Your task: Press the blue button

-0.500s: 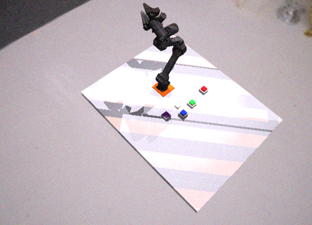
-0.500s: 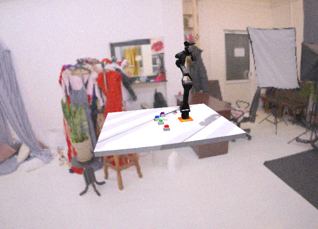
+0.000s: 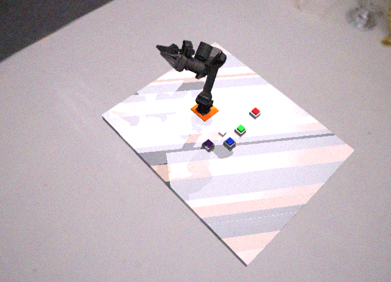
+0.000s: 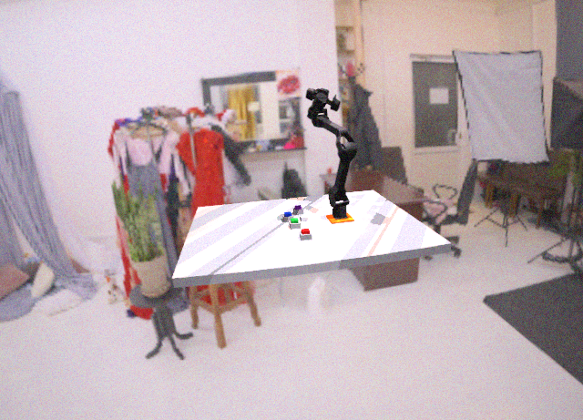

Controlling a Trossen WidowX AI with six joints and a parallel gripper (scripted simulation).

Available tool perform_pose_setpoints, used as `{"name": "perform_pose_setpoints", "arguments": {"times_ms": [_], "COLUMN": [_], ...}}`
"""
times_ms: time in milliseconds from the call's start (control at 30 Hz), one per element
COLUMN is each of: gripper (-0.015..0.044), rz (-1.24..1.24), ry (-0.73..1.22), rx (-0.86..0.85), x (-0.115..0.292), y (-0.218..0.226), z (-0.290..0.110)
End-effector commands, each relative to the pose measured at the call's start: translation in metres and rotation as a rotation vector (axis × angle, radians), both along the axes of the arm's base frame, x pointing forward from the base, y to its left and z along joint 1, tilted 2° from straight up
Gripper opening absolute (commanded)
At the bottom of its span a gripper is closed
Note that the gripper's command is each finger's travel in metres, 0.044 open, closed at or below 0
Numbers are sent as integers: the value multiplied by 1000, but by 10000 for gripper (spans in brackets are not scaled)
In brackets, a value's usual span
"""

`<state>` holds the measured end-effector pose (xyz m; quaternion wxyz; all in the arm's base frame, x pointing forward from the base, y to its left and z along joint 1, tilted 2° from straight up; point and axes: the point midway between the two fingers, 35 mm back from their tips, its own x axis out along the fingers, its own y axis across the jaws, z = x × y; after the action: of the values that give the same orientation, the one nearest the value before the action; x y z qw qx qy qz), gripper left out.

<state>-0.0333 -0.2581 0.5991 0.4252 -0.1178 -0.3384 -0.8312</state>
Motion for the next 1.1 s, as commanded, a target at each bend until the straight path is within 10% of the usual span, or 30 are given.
{"name": "perform_pose_setpoints", "arguments": {"times_ms": [0,600,1067], "gripper": [400,400,400], "rz": [187,1017,1520], "ry": [147,885,1496], "rx": [193,1019,1773], "x": [60,304,310], "y": [-43,-25,164], "z": [-30,-258,-419]}}
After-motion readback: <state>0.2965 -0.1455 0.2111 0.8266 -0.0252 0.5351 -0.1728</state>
